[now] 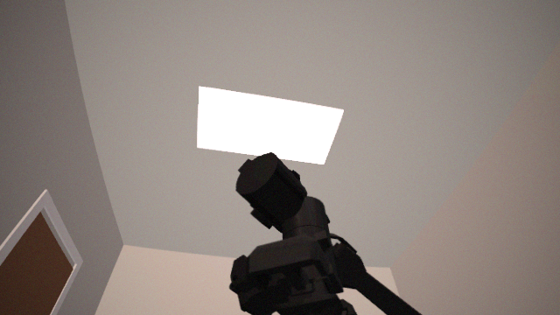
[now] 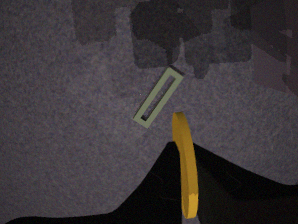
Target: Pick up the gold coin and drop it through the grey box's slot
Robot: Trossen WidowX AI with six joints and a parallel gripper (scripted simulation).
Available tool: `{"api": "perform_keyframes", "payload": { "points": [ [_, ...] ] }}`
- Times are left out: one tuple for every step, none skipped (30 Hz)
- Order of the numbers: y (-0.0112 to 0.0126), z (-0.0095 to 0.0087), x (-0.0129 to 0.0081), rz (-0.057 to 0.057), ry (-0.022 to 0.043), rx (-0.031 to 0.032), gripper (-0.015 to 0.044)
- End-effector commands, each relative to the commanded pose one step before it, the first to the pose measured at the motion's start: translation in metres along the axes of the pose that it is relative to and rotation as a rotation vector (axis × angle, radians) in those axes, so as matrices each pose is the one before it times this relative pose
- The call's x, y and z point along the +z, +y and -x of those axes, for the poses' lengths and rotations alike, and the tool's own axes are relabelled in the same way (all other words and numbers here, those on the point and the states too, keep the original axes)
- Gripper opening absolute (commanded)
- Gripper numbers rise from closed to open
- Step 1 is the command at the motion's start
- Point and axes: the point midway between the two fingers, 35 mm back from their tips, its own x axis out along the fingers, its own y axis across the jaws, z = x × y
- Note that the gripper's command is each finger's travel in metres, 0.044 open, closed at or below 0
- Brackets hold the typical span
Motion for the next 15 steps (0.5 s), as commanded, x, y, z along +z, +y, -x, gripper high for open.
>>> {"api": "perform_keyframes", "payload": {
  "points": [
    [-0.00095,-0.00089,-0.00160,0.0323,0.00323,-0.00214,0.0000],
    [-0.00037,0.00005,0.00024,0.0000,0.00002,0.00003,0.0000],
    [-0.00111,0.00014,0.00073,0.0001,0.00006,0.00009,0.0000],
    [-0.00186,0.00022,0.00120,0.0002,0.00009,0.00014,0.0000],
    [-0.00225,0.00026,0.00142,0.0002,0.00010,0.00016,0.0000],
    [-0.00226,0.00025,0.00140,0.0002,0.00009,0.00015,0.0000],
    [-0.00227,0.00023,0.00139,0.0002,0.00009,0.00014,0.0000],
    [-0.00227,0.00022,0.00137,0.0002,0.00008,0.00013,0.0000],
    [-0.00228,0.00021,0.00135,0.0002,0.00008,0.00012,0.0000],
    [-0.00229,0.00020,0.00133,0.0002,0.00007,0.00011,0.0000],
    [-0.00230,0.00019,0.00131,0.0002,0.00006,0.00010,0.0000],
    [-0.00231,0.00018,0.00129,0.0001,0.00006,0.00009,0.0000],
    [-0.00232,0.00017,0.00127,0.0001,0.00005,0.00008,0.0000],
    [-0.00232,0.00016,0.00125,0.0001,0.00005,0.00007,0.0000],
    [-0.00233,0.00015,0.00123,0.0001,0.00004,0.00005,0.0000]
  ]
}}
